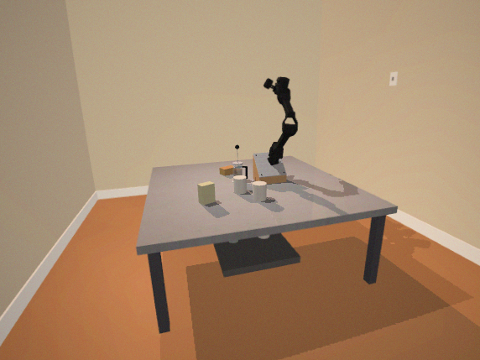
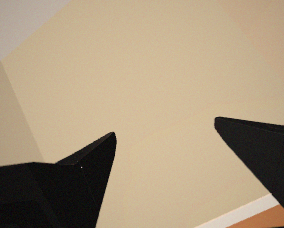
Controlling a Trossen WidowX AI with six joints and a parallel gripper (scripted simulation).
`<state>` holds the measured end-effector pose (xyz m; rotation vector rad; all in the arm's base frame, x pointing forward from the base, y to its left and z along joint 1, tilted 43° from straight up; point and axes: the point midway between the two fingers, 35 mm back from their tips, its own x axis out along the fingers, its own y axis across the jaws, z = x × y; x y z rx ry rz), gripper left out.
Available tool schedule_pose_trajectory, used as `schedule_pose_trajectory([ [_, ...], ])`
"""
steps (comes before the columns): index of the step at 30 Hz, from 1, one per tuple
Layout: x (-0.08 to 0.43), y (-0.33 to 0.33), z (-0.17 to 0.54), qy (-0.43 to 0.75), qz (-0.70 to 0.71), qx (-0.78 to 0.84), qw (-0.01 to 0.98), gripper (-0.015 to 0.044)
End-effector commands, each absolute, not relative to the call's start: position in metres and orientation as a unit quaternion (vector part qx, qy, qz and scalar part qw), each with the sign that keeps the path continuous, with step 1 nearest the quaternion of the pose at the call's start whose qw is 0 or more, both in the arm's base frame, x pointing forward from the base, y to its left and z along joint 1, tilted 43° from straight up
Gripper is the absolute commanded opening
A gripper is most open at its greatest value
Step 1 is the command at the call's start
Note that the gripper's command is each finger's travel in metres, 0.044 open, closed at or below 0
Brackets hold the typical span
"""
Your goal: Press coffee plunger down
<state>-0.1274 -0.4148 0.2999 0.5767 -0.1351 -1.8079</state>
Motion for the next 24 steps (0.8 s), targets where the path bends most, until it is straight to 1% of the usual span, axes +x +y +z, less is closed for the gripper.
schedule_pose_trajectory([
  [1, -0.073, -0.408, 0.254, 0.042, -0.701, 0.287, 0.652, 0.0440],
  [7, 0.004, -0.376, 0.197, 0.165, -0.555, 0.323, 0.749, 0.0440],
  [13, 0.075, -0.318, 0.154, 0.241, -0.370, 0.352, 0.825, 0.0440],
  [17, 0.114, -0.267, 0.137, 0.259, -0.237, 0.370, 0.860, 0.0440],
  [21, 0.146, -0.212, 0.133, 0.246, -0.101, 0.383, 0.885, 0.0440],
  [24, 0.156, -0.195, 0.136, 0.233, -0.057, 0.387, 0.891, 0.0440],
])
